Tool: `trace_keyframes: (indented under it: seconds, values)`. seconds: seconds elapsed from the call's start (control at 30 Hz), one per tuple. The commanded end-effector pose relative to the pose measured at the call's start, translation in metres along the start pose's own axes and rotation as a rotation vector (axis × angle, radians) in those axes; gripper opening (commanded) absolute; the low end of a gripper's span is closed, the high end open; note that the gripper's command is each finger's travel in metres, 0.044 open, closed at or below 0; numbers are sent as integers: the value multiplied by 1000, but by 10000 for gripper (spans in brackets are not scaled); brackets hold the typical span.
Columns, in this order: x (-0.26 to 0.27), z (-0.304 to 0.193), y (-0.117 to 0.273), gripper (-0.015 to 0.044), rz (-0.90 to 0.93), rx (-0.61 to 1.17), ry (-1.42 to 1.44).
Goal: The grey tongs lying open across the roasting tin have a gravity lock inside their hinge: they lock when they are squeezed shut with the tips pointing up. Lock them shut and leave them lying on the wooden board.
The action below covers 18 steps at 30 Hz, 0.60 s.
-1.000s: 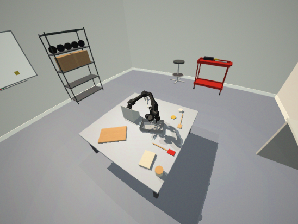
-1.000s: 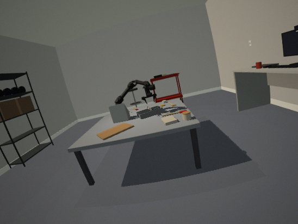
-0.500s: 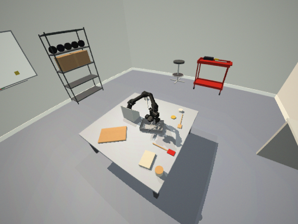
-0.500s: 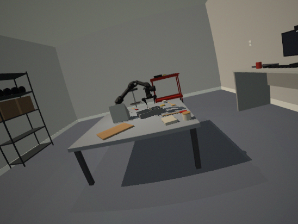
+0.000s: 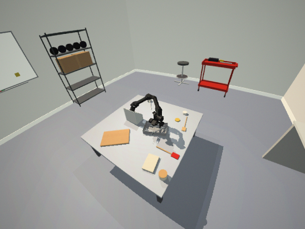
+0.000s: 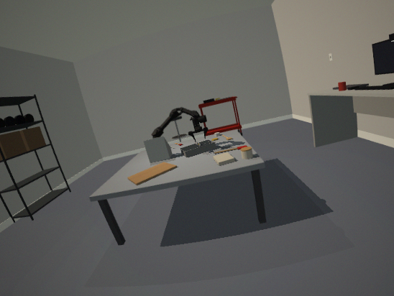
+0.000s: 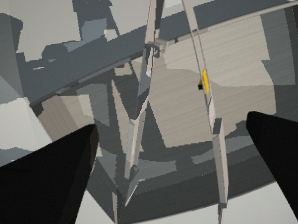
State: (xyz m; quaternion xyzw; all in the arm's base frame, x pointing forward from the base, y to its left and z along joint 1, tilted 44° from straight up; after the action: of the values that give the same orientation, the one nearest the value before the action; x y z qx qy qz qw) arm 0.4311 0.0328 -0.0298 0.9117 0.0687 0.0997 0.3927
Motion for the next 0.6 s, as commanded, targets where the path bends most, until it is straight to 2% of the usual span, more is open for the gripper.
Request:
trace_keyframes:
  seconds: [0.0,0.57]
  values:
    - [-2,0,-12,440,-9,10,-8]
    - [-2,-1,-41,440,-9,11,-8]
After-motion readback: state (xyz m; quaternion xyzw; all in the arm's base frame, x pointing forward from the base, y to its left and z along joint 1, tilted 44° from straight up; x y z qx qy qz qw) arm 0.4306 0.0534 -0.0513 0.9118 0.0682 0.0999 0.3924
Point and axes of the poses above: the point midway between the two fingers, 35 mm back from their tips, its own y axis back along the fingers, its own x axis across the jaws, z = x × y, the point moved 2 cm from there along y, back along the fingers, and after that the axes turned 4 degrees about y, right-handed, at the moved point
